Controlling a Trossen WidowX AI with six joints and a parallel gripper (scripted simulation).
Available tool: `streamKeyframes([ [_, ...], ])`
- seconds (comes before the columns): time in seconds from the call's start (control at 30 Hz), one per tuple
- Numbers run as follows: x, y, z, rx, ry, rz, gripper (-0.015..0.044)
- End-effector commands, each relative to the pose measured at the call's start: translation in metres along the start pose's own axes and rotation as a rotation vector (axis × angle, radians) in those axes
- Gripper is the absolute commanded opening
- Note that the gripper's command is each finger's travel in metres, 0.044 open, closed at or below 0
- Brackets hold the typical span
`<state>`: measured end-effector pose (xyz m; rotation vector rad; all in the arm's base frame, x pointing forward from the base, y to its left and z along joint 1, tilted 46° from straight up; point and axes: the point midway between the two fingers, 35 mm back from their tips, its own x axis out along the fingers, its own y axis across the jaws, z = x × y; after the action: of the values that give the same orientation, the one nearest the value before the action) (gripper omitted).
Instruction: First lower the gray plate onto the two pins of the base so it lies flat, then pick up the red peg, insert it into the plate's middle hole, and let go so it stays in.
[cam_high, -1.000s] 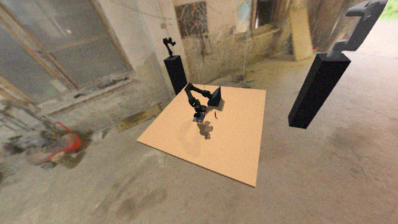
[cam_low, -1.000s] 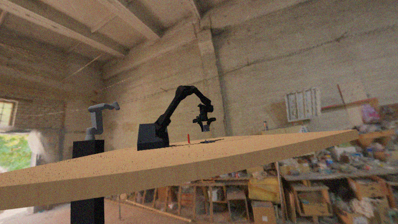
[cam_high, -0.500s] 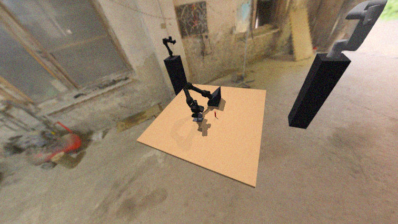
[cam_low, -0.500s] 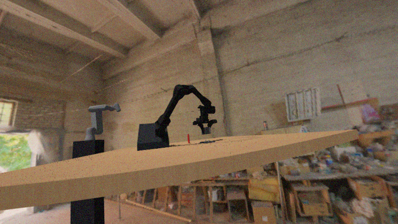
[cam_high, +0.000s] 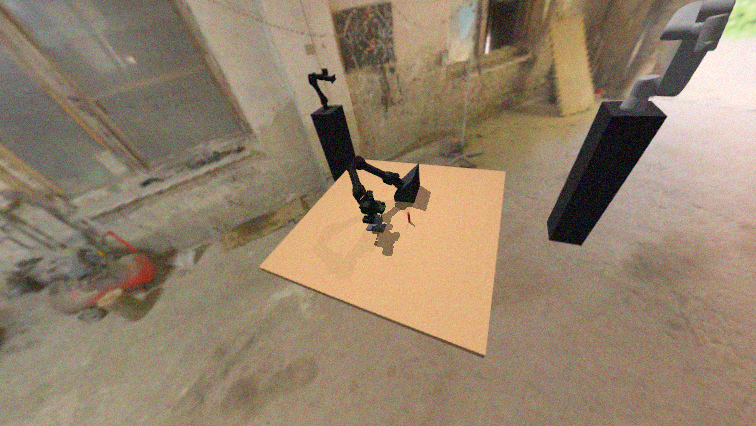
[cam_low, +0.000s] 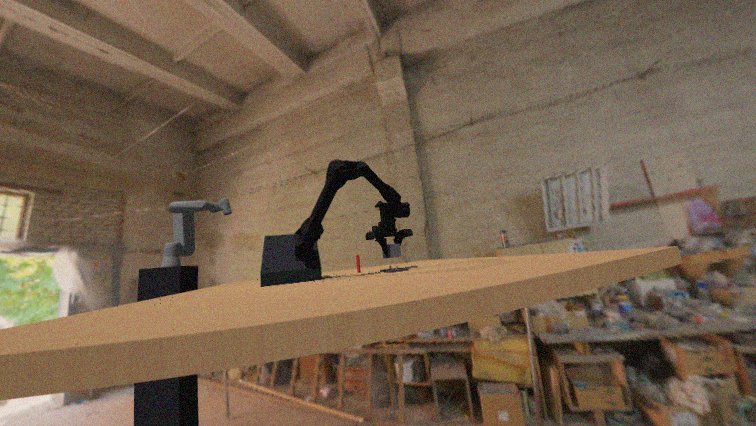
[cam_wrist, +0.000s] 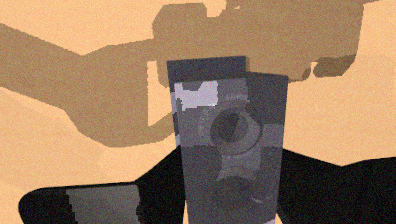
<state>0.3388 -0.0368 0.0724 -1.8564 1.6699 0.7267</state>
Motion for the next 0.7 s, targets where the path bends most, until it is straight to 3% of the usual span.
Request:
streamKeyframes([
  [0.0,0.0,0.0,-0.001,-0.002,0.004,-0.003,0.0],
  [0.67,0.016,-0.001,-0.002,-0.002,0.005,-0.003,0.0],
])
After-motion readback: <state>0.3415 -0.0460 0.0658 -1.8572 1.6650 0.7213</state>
